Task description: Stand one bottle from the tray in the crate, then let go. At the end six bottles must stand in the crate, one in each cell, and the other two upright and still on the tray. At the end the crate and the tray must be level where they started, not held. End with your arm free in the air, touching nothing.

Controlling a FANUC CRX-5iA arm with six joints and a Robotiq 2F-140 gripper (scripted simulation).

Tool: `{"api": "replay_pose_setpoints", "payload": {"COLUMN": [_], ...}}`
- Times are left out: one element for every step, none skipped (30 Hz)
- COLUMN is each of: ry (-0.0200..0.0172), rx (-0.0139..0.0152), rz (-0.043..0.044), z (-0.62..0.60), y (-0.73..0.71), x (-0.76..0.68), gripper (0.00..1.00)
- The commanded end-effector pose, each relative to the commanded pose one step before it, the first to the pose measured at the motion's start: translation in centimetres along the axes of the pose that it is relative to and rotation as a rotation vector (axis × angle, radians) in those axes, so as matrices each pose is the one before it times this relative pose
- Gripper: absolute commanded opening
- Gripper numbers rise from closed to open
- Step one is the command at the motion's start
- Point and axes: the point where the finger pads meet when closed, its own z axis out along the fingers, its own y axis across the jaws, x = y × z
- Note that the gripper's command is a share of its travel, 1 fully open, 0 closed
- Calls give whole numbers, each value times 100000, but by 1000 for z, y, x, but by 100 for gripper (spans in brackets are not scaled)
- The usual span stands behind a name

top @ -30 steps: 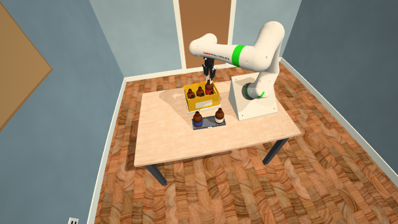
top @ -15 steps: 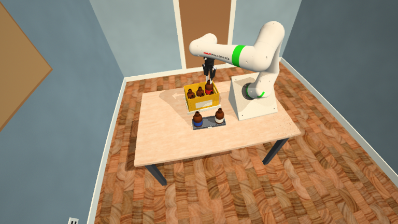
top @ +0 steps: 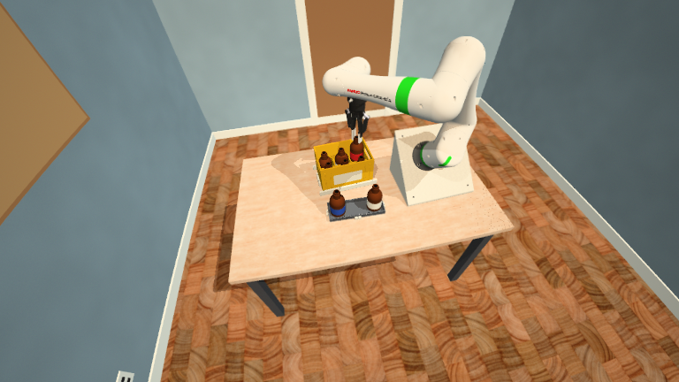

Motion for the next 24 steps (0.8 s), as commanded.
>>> {"api": "replay_pose_setpoints", "payload": {"ry": [9,0,0,0,0,0,0,0,0,0,0,0,0,0,0,0,0,0,0,0,0,0,1,-1], "rx": [45,0,0,0,0,0,0,0,0,0,0,0,0,0,0,0,0,0,0,0,0,0,0,0], "rz": [4,0,0,0,0,0,0,0,0,0,0,0,0,0,0,0,0,0,0,0,0,0,0,0], "z": [-4,13,18,23,28,34,40,46,52,0,0,58,64,70,76,82,87,92,97,102,106,110,113,116], "y": [-15,0,0,0,0,0,0,0,0,0,0,0,0,0,0,0,0,0,0,0,0,0,0,0], "x": [6,0,0,0,0,0,0,0,0,0,0,0,0,0,0,0,0,0,0,0,0,0,0,0], "gripper": [0,0,0,0,0,0,0,0,0,0,0,0,0,0,0,0,0,0,0,0,0,0,0,0]}}
